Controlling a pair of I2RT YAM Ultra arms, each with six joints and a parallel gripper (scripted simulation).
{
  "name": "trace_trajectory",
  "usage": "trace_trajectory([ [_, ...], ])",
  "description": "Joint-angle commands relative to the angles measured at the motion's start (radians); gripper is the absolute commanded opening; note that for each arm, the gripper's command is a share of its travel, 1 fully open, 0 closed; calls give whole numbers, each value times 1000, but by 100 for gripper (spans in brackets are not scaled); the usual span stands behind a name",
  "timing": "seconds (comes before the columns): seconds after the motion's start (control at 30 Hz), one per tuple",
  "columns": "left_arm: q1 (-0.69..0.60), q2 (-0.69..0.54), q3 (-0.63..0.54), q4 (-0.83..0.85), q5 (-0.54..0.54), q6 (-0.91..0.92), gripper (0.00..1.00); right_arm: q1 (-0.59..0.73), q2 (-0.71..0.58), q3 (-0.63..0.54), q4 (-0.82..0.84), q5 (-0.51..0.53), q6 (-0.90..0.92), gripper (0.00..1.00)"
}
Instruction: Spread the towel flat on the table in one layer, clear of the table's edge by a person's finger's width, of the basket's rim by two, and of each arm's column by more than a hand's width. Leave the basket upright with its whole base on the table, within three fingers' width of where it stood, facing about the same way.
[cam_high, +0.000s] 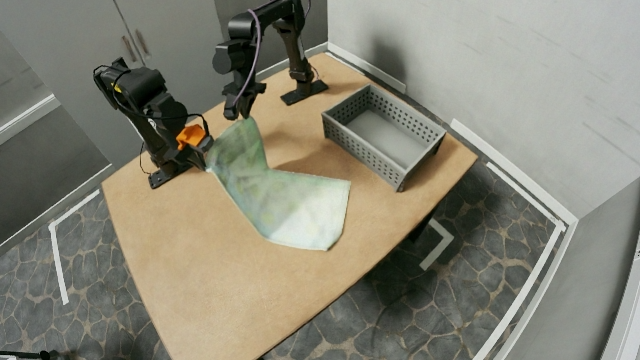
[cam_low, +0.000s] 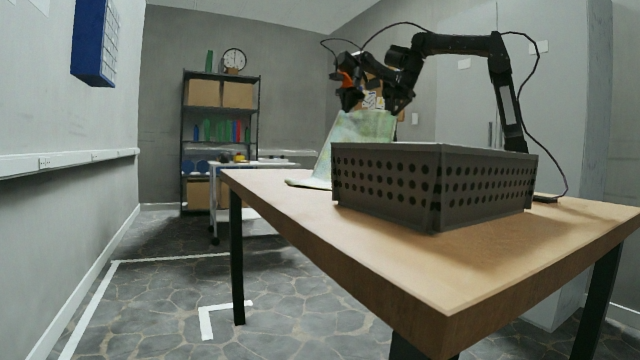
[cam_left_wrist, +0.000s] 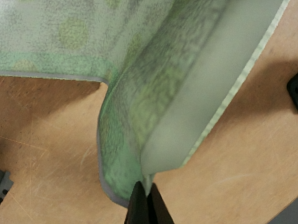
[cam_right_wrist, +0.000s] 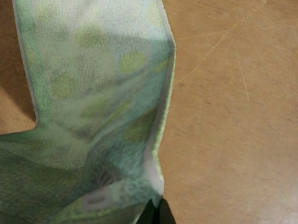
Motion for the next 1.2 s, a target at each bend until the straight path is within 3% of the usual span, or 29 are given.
trace_trajectory([
  [0.0, 37, 4, 101, -91, 19, 49, 0, 25, 54, 119, -73, 13, 44, 0],
  [0.03, 82, 2, 173, -132, 24, 68, 0, 43, 99, 232, -101, 16, 64, 0],
  [0.13, 84, 12, 191, -144, 26, 71, 0, 44, 111, 251, -115, 18, 65, 0],
  [0.17, 79, 32, 227, -169, 30, 75, 0, 45, 133, 286, -141, 21, 66, 0],
  [0.2, 133, 26, 291, -190, 35, 91, 0, 62, 183, 408, -169, 24, 85, 0],
  [0.37, 182, 29, 370, -209, 44, 108, 0, 76, 248, 561, -205, 27, 102, 0],
  [0.4, 220, -36, 383, -182, 43, 115, 0, 88, 261, 626, -173, 26, 117, 0],
  [0.57, 271, -46, 426, -157, 58, 126, 0, 101, 304, 733, -160, 31, 132, 0],
  [0.6, 310, -77, 431, -95, 59, 131, 0, 111, 308, 774, -88, 31, 144, 0],
  [0.73, 317, -30, 441, -86, 69, 129, 0, 106, 323, 792, -88, 36, 144, 0],
  [0.77, 353, -95, 439, -39, 71, 131, 0, 123, 323, 815, -27, 37, 155, 0],
  [1.17, 471, -194, 300, 252, 54, 77, 0, 154, 258, 715, 324, 53, 184, 0],
])
